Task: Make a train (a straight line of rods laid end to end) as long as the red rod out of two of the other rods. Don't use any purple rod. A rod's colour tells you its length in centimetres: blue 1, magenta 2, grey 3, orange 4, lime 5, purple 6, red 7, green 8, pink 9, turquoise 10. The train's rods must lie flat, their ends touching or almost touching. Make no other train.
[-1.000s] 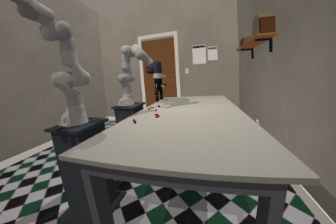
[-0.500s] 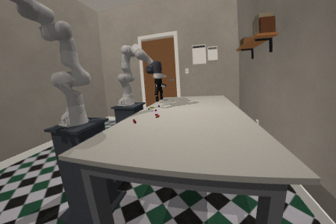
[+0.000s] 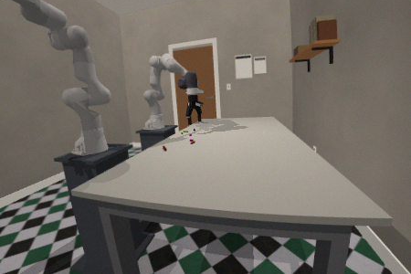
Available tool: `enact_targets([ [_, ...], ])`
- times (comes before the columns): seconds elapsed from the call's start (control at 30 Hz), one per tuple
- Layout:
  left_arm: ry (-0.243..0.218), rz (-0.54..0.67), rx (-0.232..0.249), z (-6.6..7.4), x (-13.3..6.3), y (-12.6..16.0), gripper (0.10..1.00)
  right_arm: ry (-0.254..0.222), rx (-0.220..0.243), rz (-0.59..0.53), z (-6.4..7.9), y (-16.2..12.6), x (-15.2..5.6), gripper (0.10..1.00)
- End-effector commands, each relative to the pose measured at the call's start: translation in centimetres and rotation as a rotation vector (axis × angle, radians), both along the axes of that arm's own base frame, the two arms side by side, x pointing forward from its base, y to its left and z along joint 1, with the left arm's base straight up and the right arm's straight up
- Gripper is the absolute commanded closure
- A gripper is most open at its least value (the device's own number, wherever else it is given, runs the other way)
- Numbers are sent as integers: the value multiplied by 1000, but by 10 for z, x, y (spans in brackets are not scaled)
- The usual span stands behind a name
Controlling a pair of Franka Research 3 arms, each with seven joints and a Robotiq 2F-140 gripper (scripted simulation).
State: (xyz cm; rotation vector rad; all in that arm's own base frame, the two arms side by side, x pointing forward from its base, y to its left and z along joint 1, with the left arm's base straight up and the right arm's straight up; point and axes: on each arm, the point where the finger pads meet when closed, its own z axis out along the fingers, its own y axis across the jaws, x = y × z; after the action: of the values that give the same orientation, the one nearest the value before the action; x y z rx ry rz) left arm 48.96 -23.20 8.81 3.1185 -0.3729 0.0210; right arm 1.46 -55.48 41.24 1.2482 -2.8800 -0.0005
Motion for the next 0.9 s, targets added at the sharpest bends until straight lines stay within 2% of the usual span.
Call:
enact_targets([
  [0.0,21,-166,10,-1,-1,-14,98,-3,1,-6,1,1,0,98],
  [0.37,23,-405,13,2,7,-65,98,-3,1,-6,1,1,0,98],
  [0.43,23,-405,13,2,7,-65,98,-3,1,-6,1,1,0,98],
  [0.47,23,-462,14,3,8,-77,98,-3,1,-6,1,1,0,98],
  [0.87,22,-717,15,5,9,-133,98,-3,1,-6,1,1,0,98],
])
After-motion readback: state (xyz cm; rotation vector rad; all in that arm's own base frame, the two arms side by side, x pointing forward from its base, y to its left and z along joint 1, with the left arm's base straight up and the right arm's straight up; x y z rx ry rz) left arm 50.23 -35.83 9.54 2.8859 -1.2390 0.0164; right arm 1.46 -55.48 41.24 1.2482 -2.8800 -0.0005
